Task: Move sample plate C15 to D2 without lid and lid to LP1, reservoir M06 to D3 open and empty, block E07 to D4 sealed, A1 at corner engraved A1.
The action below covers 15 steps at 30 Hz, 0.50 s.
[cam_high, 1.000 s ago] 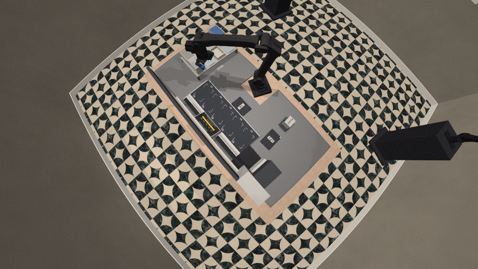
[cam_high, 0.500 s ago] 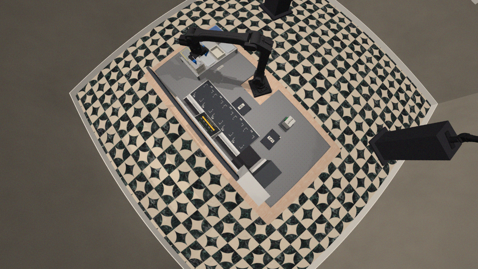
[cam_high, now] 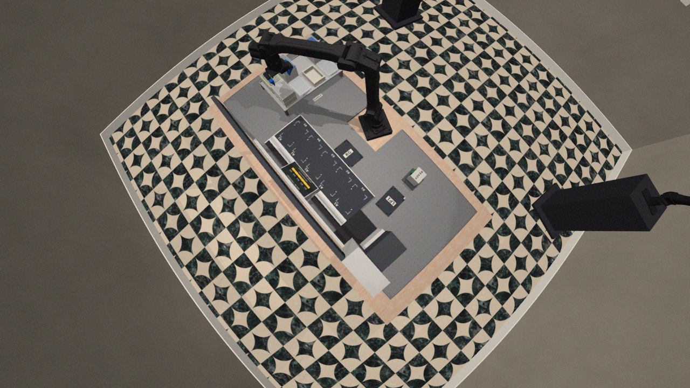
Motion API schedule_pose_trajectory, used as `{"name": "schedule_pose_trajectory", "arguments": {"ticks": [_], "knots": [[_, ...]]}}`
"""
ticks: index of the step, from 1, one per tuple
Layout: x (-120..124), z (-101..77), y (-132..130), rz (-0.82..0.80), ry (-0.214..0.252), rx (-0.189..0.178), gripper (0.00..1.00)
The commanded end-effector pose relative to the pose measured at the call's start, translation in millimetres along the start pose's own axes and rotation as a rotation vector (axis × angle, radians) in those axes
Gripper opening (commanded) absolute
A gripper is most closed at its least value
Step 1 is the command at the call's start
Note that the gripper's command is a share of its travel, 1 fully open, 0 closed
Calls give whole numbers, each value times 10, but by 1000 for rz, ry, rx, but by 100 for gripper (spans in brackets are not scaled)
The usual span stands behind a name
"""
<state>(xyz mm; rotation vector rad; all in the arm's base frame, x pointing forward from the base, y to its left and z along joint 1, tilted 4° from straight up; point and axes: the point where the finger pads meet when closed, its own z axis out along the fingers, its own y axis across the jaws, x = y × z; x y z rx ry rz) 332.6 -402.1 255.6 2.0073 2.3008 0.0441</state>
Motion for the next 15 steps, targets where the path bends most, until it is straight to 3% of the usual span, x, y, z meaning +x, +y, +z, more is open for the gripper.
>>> {"name": "schedule_pose_trajectory", "arguments": {"ticks": [1,15], "knots": [[-298,-133,0,0,-26,-16,100],[-885,-121,36,0,-28,-14,100]]}}
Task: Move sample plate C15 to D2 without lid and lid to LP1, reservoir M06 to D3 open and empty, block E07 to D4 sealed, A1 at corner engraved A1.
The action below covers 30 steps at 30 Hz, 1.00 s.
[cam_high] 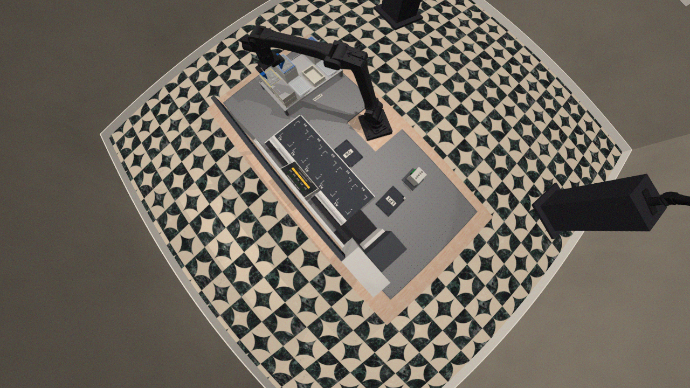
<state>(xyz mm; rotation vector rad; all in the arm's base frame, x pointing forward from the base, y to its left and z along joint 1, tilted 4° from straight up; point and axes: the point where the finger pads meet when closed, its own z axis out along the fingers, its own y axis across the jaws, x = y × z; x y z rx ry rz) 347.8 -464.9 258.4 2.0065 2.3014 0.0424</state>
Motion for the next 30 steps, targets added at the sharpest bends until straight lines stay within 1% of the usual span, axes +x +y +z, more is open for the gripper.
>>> {"name": "schedule_pose_trajectory", "arguments": {"ticks": [1,5,7,15,16,19,21,22,24,25,26,27,30], "knots": [[-292,-127,-28,1,-27,-15,100],[-485,-122,-17,1,-27,-14,100],[-485,-122,-17,1,-27,-14,100],[-867,-110,4,1,-28,-13,100],[-920,-108,9,1,-31,-14,100],[-1140,-108,53,-1,-65,-29,100],[-1140,-108,53,-1,-66,-29,100],[-1046,121,-2,2,-12,-5,100],[-1046,121,-2,2,-12,-5,100],[-1100,-82,117,-6,-59,-28,100],[-1102,-103,135,-8,-64,-30,100],[-1068,-195,132,-10,-74,-35,100],[-1056,-217,127,-10,-75,-35,100]]}}
